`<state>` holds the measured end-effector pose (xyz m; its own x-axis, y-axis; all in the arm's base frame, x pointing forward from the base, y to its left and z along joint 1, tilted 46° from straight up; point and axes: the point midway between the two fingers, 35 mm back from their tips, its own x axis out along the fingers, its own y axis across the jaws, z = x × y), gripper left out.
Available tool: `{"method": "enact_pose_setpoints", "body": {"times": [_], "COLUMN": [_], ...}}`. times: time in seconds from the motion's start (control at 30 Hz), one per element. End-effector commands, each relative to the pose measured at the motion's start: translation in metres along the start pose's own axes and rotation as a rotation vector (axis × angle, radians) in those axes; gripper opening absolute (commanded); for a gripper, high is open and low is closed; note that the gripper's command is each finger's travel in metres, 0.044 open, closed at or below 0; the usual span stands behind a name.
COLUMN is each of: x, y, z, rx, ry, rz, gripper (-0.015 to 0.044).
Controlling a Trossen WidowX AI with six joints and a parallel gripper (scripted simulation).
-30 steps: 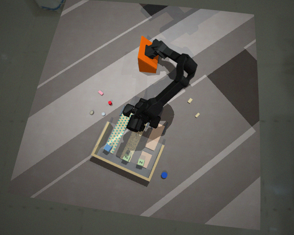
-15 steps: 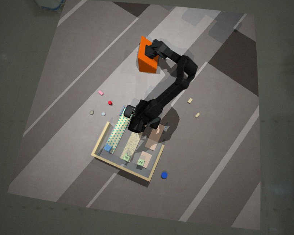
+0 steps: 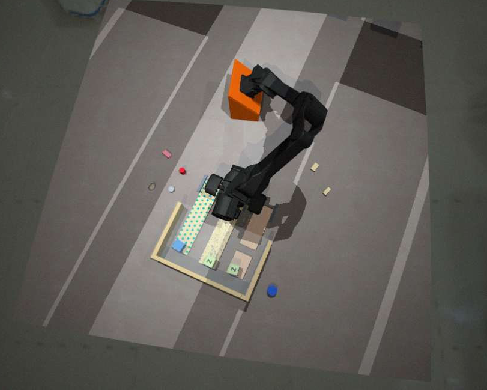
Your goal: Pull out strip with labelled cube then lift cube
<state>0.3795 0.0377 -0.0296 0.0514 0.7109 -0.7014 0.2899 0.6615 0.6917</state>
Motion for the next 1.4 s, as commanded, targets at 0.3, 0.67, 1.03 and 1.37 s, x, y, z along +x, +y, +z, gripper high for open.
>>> {"method": "enact_pose_setpoints", "body": {"times": [0.3,0.67,1.03,1.37], "x": [0.001,0.002,0.003,0.004], "y": [0.000,0.000,-0.001,-0.001], "z": [0.000,0.000,-0.016,-0.031], "rx": [0.002,0.002,0.003,0.004], "ry": [-0.002,-0.002,-0.001,0.000], "rz": [0.003,0.004,0.004,0.004], "gripper": [0.0000,0.0000,0.0000,0.0000]}}
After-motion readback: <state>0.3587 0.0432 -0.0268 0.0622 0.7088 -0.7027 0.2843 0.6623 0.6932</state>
